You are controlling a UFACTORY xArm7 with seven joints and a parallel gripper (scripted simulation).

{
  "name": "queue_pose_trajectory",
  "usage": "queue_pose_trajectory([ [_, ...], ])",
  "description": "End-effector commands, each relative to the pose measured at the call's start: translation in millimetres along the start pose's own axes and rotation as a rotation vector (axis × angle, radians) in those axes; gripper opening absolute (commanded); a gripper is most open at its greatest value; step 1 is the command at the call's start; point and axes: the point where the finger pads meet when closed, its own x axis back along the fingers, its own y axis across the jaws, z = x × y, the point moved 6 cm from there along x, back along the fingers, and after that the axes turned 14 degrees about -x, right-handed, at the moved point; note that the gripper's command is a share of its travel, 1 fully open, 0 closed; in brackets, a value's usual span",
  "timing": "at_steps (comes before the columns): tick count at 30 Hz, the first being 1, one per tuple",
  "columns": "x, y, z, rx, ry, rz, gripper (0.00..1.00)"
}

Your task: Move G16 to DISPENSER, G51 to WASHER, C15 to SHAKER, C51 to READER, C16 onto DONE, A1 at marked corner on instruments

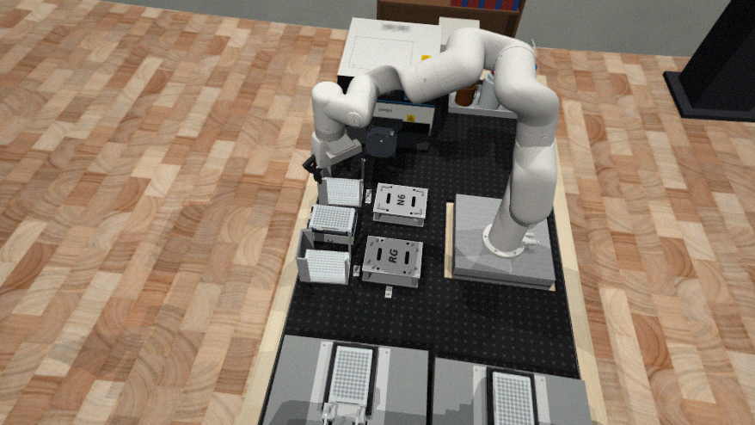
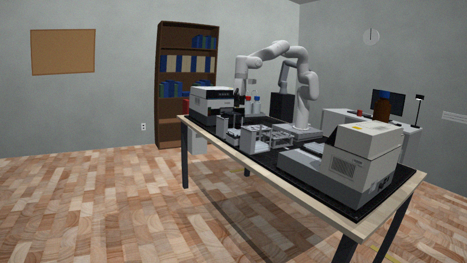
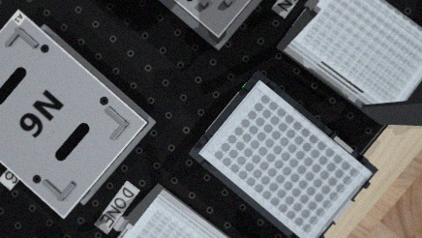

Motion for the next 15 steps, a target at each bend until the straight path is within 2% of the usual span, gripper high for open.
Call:
queue_pose_trajectory([
  [1,2.5,3.4,4.1,0.178,0.005,-0.010,1.00],
  [5,2.6,6.4,10.1,0.258,0.004,-0.010,1.00],
  [15,2.7,13.6,24.4,0.616,0.002,-0.011,1.00],
])
